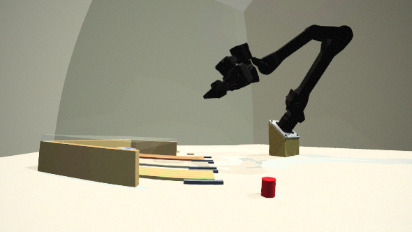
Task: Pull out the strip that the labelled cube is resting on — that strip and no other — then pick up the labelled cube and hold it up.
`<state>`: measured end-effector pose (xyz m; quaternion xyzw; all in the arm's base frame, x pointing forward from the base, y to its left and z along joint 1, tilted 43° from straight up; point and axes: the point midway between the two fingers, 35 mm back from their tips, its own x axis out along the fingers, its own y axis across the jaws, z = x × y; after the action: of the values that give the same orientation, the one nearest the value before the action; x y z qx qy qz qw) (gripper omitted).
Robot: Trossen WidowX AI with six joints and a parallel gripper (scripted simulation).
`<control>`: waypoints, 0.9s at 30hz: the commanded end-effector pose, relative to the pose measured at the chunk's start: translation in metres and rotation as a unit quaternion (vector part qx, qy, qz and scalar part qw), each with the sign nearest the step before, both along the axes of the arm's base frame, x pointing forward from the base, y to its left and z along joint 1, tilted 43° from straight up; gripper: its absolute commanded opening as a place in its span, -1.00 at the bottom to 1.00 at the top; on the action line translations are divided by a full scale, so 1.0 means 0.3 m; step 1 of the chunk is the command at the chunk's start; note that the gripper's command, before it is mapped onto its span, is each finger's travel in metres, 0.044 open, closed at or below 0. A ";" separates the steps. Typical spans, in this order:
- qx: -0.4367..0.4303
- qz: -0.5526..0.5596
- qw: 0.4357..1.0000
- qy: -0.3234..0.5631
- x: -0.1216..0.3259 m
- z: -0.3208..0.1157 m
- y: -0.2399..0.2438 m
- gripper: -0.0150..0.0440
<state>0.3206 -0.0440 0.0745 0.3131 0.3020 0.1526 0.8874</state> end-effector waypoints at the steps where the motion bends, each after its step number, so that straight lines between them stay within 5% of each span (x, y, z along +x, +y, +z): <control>1: 0.018 -0.004 1.000 0.009 -0.014 -0.005 0.001 0.86; 6: 0.018 -0.004 1.000 0.009 -0.014 -0.005 0.001 0.86; 21: 0.059 0.126 0.940 0.310 0.162 -0.157 0.224 -0.47; 27: 0.047 0.184 0.884 0.428 0.168 -0.194 0.331 -0.49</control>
<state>0.3685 0.0347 0.0208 0.3529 0.6349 0.1742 0.6648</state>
